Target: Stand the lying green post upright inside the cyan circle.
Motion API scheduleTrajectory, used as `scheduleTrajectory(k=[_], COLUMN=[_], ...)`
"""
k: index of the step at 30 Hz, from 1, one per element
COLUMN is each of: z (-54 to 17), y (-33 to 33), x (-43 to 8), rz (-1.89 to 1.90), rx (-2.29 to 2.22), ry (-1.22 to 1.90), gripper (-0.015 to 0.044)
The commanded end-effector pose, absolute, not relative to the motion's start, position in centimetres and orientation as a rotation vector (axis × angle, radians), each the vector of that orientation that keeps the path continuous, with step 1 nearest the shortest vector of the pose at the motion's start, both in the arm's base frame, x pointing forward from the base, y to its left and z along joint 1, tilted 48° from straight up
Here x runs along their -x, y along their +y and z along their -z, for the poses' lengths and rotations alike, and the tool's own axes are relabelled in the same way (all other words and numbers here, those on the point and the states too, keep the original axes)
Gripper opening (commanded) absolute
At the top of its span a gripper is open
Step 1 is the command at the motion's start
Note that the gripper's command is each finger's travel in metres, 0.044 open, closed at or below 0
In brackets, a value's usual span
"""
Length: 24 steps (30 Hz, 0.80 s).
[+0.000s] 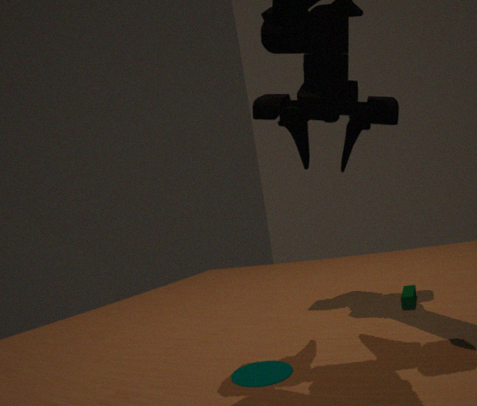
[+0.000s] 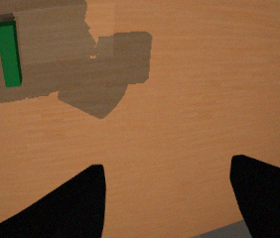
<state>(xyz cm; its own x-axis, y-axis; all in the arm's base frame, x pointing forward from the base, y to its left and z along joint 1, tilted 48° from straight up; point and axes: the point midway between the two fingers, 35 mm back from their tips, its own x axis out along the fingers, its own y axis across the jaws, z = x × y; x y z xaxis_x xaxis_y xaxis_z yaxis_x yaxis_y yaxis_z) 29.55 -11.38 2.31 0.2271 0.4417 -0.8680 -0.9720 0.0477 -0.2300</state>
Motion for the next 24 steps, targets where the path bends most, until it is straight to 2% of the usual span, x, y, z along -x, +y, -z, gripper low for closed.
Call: scheduleTrajectory(k=[1, 15, 20, 24], z=[-0.5, 3.7, 4.0, 7.4], y=[-10.9, -8.0, -7.7, -4.6], x=[-27.8, -21.6, -21.4, -21.8], rz=[-1.299, -1.532, -1.540, -1.537], rx=[0.896, 0.599, 0.584, 0.588], ry=[0.693, 0.612, 0.606, 0.610], gripper=[0.0233, 0.0233, 0.0233, 0.0233])
